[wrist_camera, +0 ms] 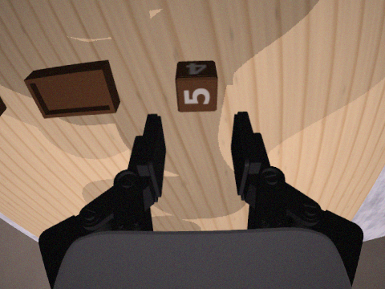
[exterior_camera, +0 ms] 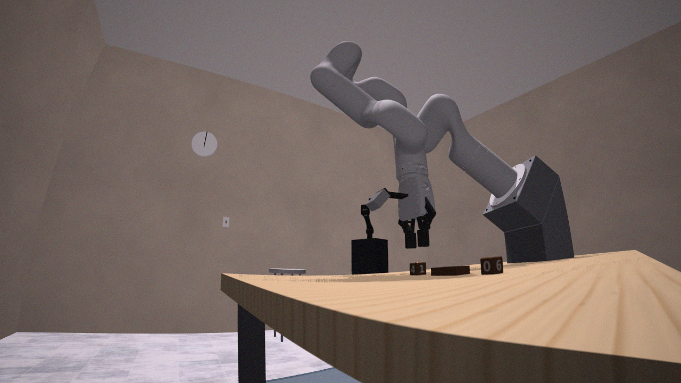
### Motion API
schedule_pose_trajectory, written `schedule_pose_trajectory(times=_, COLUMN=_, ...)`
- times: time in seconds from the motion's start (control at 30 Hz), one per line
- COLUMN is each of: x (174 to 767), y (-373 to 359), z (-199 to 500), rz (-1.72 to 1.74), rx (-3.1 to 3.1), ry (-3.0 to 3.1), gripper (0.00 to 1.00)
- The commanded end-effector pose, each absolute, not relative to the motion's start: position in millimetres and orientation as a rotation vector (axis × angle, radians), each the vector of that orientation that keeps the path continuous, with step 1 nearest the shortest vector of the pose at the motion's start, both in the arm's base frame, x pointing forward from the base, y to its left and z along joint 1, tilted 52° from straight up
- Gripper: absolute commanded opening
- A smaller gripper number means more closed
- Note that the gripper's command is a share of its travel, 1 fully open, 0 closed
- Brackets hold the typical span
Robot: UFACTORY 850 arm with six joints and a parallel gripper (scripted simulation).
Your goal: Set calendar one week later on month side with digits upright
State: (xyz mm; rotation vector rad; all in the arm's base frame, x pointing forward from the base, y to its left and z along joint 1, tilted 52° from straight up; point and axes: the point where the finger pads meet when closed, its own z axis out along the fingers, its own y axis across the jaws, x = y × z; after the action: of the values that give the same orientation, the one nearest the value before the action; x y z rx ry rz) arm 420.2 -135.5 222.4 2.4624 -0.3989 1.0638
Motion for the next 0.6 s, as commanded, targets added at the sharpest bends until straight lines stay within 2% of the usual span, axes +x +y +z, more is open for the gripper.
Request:
schedule_pose_trajectory(times=0.0, x=424, y=-138, z=219, rz=1.066, rx=2.462, ry=-0.398, gripper=0.47)
schedule_pose_trajectory(times=0.57, x=436, y=-148, z=207, rz=1.066, rx=2.462, ry=-0.398, gripper=0.47)
